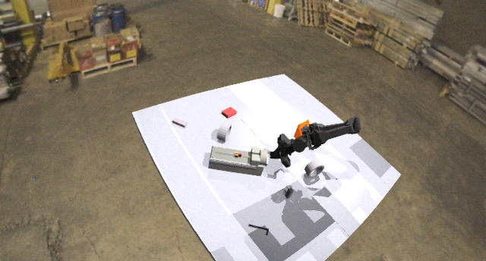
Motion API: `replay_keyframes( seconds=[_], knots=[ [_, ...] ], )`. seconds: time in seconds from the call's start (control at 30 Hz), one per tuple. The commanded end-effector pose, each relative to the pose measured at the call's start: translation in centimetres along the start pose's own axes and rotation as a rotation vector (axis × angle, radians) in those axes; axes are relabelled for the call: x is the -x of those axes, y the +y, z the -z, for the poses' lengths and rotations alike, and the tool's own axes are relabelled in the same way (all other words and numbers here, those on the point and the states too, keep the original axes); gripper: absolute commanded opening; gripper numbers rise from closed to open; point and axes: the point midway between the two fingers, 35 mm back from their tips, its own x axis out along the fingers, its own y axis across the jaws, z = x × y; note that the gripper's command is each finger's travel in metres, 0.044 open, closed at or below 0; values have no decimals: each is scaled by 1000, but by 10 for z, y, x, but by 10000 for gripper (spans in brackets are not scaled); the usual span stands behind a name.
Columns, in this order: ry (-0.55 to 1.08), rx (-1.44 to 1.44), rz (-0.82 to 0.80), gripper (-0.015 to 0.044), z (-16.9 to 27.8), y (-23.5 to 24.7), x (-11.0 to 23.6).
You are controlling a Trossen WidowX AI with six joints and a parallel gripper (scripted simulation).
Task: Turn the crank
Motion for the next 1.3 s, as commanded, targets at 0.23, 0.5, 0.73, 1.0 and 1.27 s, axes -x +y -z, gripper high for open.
replay_keyframes(
  seconds=[0.23,0.5,0.73,1.0,1.27],
  knots=[
    [-10,-3,-4,0,-9,9,10],
    [-10,-3,-4,0,-10,11,11],
    [-10,-3,-4,0,-11,13,12],
    [-10,-3,-4,0,-12,15,13],
    [-10,-3,-4,0,-12,17,14]
  ],
)
